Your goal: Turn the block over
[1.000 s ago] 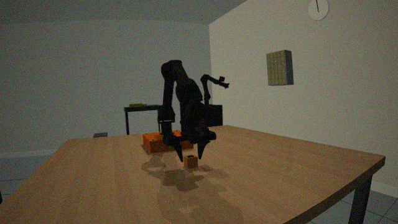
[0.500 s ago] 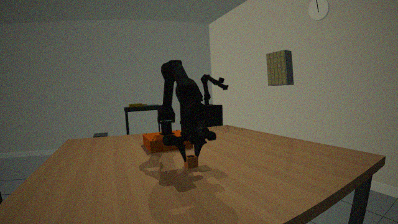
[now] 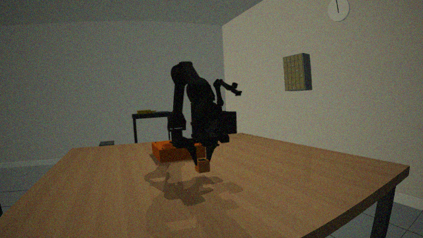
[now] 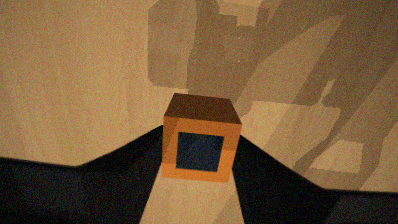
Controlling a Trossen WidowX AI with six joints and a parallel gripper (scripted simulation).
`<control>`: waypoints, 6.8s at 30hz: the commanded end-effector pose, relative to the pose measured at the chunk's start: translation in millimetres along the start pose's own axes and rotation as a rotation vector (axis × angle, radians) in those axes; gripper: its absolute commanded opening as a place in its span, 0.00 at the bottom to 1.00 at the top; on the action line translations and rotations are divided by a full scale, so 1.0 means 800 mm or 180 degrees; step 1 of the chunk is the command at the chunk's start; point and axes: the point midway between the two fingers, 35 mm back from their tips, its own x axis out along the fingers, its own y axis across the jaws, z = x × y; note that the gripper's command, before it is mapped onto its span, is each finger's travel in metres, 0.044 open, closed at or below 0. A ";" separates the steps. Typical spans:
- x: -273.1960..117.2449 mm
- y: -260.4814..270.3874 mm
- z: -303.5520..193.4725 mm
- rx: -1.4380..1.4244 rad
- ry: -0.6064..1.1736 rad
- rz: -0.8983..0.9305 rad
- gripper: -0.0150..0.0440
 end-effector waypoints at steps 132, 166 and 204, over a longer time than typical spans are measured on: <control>0.037 -0.001 -0.007 -0.0019 -0.3405 -0.0007 1.00; -0.051 -0.001 -0.030 -0.0017 -0.1675 -0.0012 1.00; -0.062 -0.002 0.017 -0.0011 -0.0033 -0.0014 1.00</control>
